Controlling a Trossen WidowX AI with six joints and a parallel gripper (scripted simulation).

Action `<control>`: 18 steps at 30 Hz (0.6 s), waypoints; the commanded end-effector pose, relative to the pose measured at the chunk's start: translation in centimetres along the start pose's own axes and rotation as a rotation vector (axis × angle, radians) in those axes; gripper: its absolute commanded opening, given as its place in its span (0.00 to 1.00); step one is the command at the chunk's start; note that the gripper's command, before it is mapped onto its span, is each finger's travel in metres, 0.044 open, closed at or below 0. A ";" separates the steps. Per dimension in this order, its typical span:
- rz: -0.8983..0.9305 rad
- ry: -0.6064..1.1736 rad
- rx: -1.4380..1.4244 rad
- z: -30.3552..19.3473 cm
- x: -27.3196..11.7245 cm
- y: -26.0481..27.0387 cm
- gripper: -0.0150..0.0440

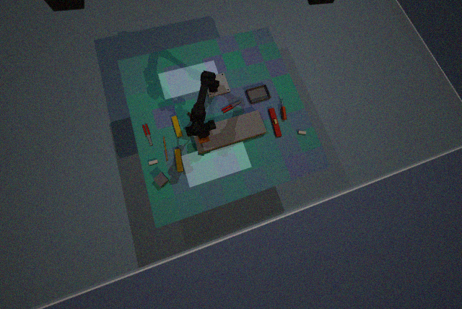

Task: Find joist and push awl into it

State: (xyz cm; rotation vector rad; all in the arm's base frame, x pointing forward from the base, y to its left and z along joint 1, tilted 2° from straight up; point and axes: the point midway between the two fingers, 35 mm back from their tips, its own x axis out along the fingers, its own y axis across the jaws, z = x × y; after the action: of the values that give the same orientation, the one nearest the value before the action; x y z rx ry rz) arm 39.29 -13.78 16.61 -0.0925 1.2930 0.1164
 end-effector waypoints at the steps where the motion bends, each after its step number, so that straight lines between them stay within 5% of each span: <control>1: -0.005 -0.009 -0.007 0.5 -2.0 -0.1 0.25; 18: 0.052 -0.014 -0.194 2.9 -1.4 7.9 0.25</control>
State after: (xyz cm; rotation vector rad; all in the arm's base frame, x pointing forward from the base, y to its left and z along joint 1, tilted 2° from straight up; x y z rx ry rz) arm 40.37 -8.10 18.28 -0.1828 1.2881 0.2376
